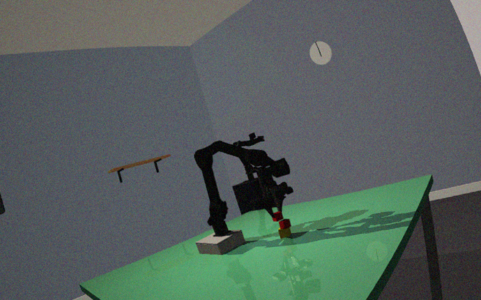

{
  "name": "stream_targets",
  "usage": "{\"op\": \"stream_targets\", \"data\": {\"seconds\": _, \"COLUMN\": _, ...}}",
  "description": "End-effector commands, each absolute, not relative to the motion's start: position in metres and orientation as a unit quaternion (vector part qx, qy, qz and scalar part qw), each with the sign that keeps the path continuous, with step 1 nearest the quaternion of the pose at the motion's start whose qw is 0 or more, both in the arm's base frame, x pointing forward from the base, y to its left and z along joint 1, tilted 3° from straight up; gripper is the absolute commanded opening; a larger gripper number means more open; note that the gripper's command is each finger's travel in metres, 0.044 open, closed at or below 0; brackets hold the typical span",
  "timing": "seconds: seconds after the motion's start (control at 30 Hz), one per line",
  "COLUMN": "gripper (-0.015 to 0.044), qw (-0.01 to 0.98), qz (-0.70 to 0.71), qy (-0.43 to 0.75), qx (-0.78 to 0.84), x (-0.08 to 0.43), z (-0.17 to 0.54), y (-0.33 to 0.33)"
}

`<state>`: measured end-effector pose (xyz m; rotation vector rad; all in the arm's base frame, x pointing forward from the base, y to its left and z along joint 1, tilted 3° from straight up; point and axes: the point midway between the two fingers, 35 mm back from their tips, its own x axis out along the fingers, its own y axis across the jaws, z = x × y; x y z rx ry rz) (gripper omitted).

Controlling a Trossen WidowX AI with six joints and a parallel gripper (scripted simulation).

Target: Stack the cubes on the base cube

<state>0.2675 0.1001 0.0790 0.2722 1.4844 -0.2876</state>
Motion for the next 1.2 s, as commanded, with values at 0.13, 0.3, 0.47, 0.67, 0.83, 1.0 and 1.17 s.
{"op": "stream_targets", "data": {"seconds": 0.13, "gripper": 0.0105, "qw": 0.719, "qz": -0.133, "qy": 0.671, "qx": 0.122, "x": 0.268, "z": 0.074, "y": 0.099}}
{"op": "stream_targets", "data": {"seconds": 0.3, "gripper": 0.0105, "qw": 0.719, "qz": -0.132, "qy": 0.671, "qx": 0.121, "x": 0.27, "z": 0.061, "y": 0.099}}
{"op": "stream_targets", "data": {"seconds": 0.47, "gripper": 0.0105, "qw": 0.72, "qz": -0.131, "qy": 0.671, "qx": 0.12, "x": 0.271, "z": 0.05, "y": 0.099}}
{"op": "stream_targets", "data": {"seconds": 0.67, "gripper": 0.0105, "qw": 0.72, "qz": -0.131, "qy": 0.671, "qx": 0.12, "x": 0.271, "z": 0.049, "y": 0.099}}
{"op": "stream_targets", "data": {"seconds": 0.83, "gripper": 0.0105, "qw": 0.72, "qz": -0.131, "qy": 0.671, "qx": 0.12, "x": 0.271, "z": 0.049, "y": 0.099}}
{"op": "stream_targets", "data": {"seconds": 1.0, "gripper": 0.0105, "qw": 0.72, "qz": -0.131, "qy": 0.671, "qx": 0.12, "x": 0.271, "z": 0.048, "y": 0.099}}
{"op": "stream_targets", "data": {"seconds": 1.17, "gripper": 0.0105, "qw": 0.72, "qz": -0.131, "qy": 0.671, "qx": 0.12, "x": 0.271, "z": 0.048, "y": 0.099}}
